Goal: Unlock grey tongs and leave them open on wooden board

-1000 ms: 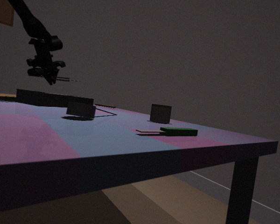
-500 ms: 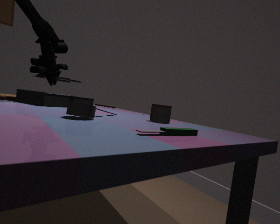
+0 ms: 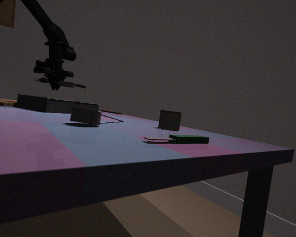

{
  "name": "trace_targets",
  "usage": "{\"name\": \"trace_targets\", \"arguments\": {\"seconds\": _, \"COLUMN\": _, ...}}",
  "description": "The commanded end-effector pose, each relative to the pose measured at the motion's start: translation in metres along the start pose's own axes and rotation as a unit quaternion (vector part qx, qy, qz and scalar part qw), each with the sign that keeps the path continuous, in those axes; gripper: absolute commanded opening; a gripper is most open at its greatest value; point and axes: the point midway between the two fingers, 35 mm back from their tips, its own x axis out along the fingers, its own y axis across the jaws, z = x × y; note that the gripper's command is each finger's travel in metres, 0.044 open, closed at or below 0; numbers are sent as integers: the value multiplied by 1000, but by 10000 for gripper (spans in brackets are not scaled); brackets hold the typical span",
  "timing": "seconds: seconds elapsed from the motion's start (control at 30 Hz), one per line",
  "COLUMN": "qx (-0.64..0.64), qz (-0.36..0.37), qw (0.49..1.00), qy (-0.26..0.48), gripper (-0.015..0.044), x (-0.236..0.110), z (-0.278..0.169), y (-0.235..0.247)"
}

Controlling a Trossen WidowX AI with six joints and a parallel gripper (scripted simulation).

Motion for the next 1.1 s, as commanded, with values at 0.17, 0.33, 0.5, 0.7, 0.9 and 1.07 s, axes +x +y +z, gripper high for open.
{"name": "trace_targets", "arguments": {"seconds": 0.17, "qx": 2, "qz": 56, "qw": 998, "qy": 3, "gripper": -150, "x": -3, "z": 0, "y": -2}}
{"name": "trace_targets", "arguments": {"seconds": 0.33, "qx": 2, "qz": 57, "qw": 998, "qy": 3, "gripper": -150, "x": -3, "z": 0, "y": -2}}
{"name": "trace_targets", "arguments": {"seconds": 0.5, "qx": 1, "qz": 58, "qw": 998, "qy": 0, "gripper": -150, "x": -1, "z": 1, "y": 1}}
{"name": "trace_targets", "arguments": {"seconds": 0.7, "qx": 51, "qz": 58, "qw": 997, "qy": 3, "gripper": -150, "x": -2, "z": 17, "y": -2}}
{"name": "trace_targets", "arguments": {"seconds": 0.9, "qx": 121, "qz": 58, "qw": 991, "qy": 7, "gripper": -150, "x": -4, "z": 40, "y": -5}}
{"name": "trace_targets", "arguments": {"seconds": 1.07, "qx": 180, "qz": 57, "qw": 982, "qy": 9, "gripper": -150, "x": -6, "z": 59, "y": -6}}
